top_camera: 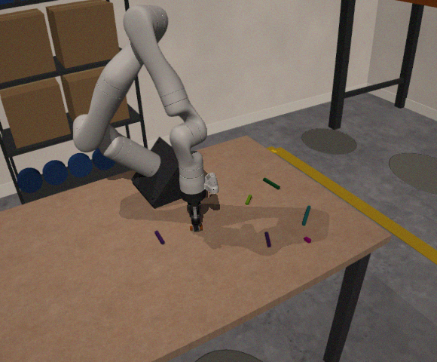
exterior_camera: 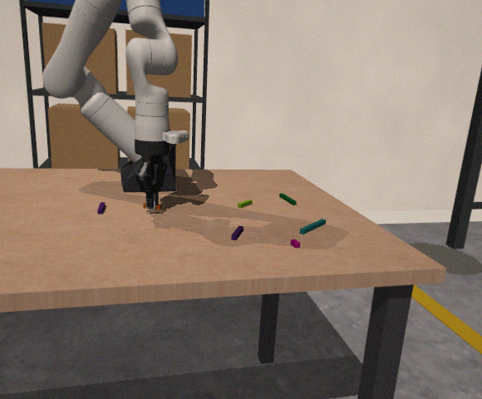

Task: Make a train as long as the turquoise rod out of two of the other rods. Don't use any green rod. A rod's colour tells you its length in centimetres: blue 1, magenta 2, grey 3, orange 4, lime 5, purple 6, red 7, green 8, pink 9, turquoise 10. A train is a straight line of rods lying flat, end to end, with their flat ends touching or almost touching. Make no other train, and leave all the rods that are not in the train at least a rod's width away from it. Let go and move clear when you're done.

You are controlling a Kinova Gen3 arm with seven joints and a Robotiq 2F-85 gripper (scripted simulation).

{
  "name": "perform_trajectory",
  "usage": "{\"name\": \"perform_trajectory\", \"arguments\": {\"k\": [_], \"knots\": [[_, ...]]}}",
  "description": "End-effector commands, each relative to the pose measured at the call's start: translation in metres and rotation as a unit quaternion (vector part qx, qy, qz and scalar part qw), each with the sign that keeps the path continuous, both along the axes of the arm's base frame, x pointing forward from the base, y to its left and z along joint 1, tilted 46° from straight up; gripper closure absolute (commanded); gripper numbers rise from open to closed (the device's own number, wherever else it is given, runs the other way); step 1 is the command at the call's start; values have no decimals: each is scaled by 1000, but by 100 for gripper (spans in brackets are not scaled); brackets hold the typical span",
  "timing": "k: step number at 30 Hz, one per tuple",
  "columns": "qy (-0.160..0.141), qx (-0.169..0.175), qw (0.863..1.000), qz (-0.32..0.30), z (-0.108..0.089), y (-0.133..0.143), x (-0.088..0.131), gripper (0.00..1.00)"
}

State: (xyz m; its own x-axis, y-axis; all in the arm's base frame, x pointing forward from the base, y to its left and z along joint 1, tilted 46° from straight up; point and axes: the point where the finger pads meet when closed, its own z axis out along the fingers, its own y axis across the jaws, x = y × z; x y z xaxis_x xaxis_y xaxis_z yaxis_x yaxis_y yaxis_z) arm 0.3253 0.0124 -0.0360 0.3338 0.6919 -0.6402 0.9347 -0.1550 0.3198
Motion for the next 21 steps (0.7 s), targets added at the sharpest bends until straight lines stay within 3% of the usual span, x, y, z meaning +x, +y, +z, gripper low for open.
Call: {"name": "perform_trajectory", "arguments": {"k": [1, 21], "knots": [[0, 1, 1000, 0, 0, 1, 0, 95], [0, 1, 1000, 0, -8, -7, 2, 95]]}}
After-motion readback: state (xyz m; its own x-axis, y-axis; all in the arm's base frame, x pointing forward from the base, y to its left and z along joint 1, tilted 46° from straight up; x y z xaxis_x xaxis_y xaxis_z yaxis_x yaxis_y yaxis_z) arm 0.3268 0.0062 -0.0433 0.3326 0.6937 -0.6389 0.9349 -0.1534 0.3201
